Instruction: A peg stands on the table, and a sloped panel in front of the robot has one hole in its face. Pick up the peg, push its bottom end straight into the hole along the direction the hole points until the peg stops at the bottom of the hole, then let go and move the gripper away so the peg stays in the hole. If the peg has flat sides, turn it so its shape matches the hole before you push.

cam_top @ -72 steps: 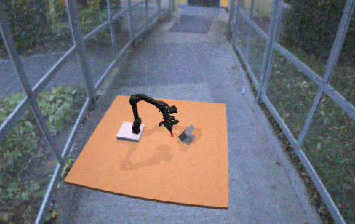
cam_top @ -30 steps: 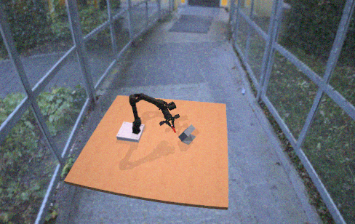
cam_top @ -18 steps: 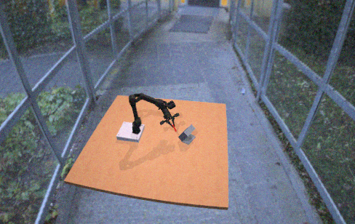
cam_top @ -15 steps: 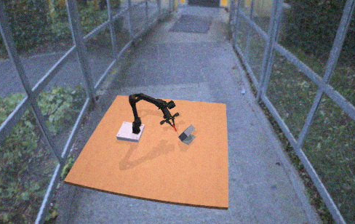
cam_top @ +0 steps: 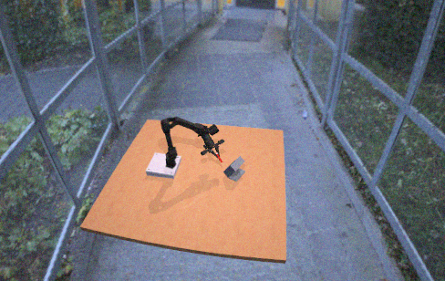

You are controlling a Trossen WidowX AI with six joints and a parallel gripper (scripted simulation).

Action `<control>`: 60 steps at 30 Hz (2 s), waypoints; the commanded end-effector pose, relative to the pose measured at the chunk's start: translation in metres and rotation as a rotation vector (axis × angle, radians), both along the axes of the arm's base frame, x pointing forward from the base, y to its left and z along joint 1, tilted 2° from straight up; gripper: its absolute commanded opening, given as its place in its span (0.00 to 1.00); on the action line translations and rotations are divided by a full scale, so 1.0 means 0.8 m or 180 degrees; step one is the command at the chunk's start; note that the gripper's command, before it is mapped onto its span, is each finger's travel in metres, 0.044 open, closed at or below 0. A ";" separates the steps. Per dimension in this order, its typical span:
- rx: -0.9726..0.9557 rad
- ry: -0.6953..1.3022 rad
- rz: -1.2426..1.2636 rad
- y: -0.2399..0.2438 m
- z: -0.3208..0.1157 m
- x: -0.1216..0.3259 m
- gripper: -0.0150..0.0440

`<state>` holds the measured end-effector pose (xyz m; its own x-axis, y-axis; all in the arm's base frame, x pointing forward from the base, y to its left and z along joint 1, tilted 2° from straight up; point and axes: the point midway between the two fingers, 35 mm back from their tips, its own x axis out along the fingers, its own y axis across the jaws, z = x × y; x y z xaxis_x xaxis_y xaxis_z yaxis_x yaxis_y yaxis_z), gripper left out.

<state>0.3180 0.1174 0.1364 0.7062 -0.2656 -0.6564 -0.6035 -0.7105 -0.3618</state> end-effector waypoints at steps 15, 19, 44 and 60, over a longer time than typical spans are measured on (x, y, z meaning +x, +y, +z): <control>-0.0482 -0.0071 0.0490 0.021 0.005 -0.008 0.25; -0.0586 -0.0087 0.0594 0.026 0.006 -0.010 0.25; -0.1019 -0.0157 0.1007 0.043 0.002 -0.001 0.25; -0.1213 -0.0196 0.1171 0.044 -0.012 0.023 0.25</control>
<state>0.3328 0.1524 0.1310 0.8305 -0.2088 -0.5164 -0.2883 -0.9543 -0.0779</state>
